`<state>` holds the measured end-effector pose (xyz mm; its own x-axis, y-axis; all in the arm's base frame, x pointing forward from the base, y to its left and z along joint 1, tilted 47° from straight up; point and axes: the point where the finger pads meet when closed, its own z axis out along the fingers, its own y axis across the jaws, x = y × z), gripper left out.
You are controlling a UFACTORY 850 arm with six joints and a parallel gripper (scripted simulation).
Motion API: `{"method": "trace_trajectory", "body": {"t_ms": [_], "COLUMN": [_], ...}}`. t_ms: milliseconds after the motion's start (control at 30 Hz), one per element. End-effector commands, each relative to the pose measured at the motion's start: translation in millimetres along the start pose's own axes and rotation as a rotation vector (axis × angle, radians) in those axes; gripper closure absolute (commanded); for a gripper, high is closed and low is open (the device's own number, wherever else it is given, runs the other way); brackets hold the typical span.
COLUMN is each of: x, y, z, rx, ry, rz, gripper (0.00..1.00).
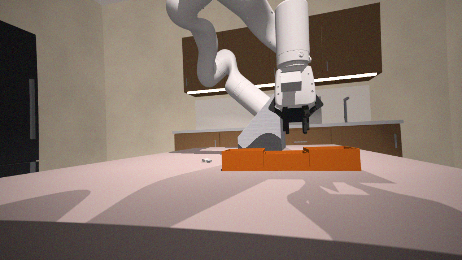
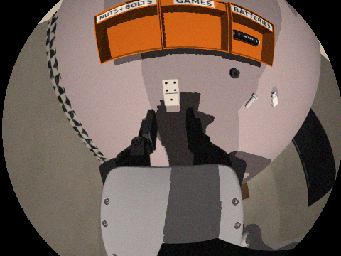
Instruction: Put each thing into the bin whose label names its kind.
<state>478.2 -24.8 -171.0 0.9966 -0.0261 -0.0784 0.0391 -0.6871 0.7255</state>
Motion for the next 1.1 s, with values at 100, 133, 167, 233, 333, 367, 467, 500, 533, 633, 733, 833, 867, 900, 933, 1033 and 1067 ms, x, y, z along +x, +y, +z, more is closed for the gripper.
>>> {"method": "trace_trajectory", "body": {"t_ms": [100,133,167,233,333,367,467,500,533,633,733,833,867,900,933,1033,1067], "x": [0.7,0.7,0.7,0.7,0.9,0.9,1.0,1.0,1.1,1.2,1.3,1.2,1.1,1.1,1.0,0.9,0.8], "y": [-0.1,-0.1,-0.1,-0.1,-0.1,-0.1,-0.2,-0.2,-0.2,-0.2,-0.2,-0.2,-0.2,-0.2,-0.2,-0.1,-0.1], "z": [15.2,19.2,19.2,23.2,35.2,39.2,51.2,54.2,54.2,54.2,54.2,56.8,58.2,59.6,60.9,64.9,66.3], "rx": [0.000,0.000,0.000,0.000,0.000,0.000,0.000,0.000,0.000,0.000,0.000,0.000,0.000,0.000,0.000,0.000,0.000], "ry": [0.001,0.001,0.001,0.001,0.001,0.001,0.001,0.001,0.001,0.001,0.001,0.001,0.001,0.001,0.001,0.001,0.001], "rz": [0.000,0.000,0.000,0.000,0.000,0.000,0.000,0.000,0.000,0.000,0.000,0.000,0.000,0.000,0.000,0.000,0.000], "gripper": [0.59,0.59,0.59,0.59,0.59,0.59,0.59,0.59,0.59,0.59,0.59,0.59,0.59,0.59,0.59,0.59,0.59]}}
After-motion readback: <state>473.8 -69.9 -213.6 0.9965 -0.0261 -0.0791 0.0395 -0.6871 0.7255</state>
